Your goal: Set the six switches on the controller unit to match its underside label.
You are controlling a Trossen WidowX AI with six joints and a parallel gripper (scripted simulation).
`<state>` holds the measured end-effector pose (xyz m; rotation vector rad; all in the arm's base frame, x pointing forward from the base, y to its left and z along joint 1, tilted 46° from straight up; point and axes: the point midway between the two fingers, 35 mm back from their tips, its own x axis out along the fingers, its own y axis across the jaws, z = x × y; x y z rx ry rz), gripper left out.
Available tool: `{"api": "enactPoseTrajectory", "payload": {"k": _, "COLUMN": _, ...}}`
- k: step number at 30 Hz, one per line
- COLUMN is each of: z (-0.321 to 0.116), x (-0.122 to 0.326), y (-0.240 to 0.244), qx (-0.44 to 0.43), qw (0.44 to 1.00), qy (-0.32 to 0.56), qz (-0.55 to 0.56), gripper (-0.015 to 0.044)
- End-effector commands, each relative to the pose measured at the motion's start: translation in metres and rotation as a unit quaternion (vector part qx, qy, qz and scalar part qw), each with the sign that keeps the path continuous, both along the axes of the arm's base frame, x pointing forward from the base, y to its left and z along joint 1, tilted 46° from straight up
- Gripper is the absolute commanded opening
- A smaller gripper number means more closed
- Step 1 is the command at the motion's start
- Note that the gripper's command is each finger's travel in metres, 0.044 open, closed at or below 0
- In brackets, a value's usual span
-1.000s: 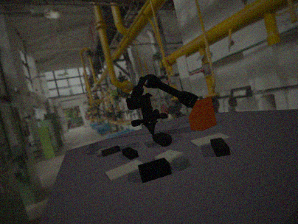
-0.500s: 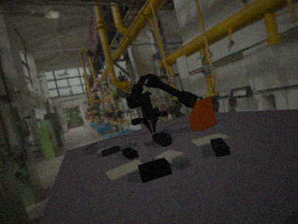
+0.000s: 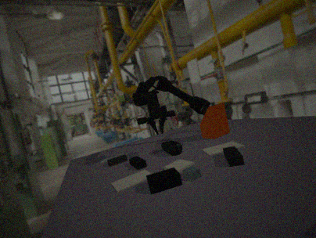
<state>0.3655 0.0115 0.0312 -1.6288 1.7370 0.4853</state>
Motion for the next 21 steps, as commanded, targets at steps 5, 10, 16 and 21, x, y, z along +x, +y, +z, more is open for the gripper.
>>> {"api": "enactPoseTrajectory", "payload": {"k": 5, "z": 0.0009, "x": 0.0006, "y": 0.001, "qx": 0.002, "qw": 1.0, "qy": -0.003, "qz": -0.002, "gripper": 0.0}}
{"api": "enactPoseTrajectory", "payload": {"k": 10, "z": 0.0009, "x": 0.0006, "y": 0.001, "qx": 0.002, "qw": 1.0, "qy": -0.003, "qz": -0.002, "gripper": 0.0}}
{"api": "enactPoseTrajectory", "payload": {"k": 16, "z": 0.0005, "x": 0.0005, "y": 0.0006, "qx": 0.001, "qw": 1.0, "qy": -0.001, "qz": 0.0, "gripper": 0.0079}}
{"api": "enactPoseTrajectory", "payload": {"k": 21, "z": 0.0005, "x": 0.0005, "y": 0.0006, "qx": 0.001, "qw": 1.0, "qy": -0.001, "qz": 0.0, "gripper": 0.021}}
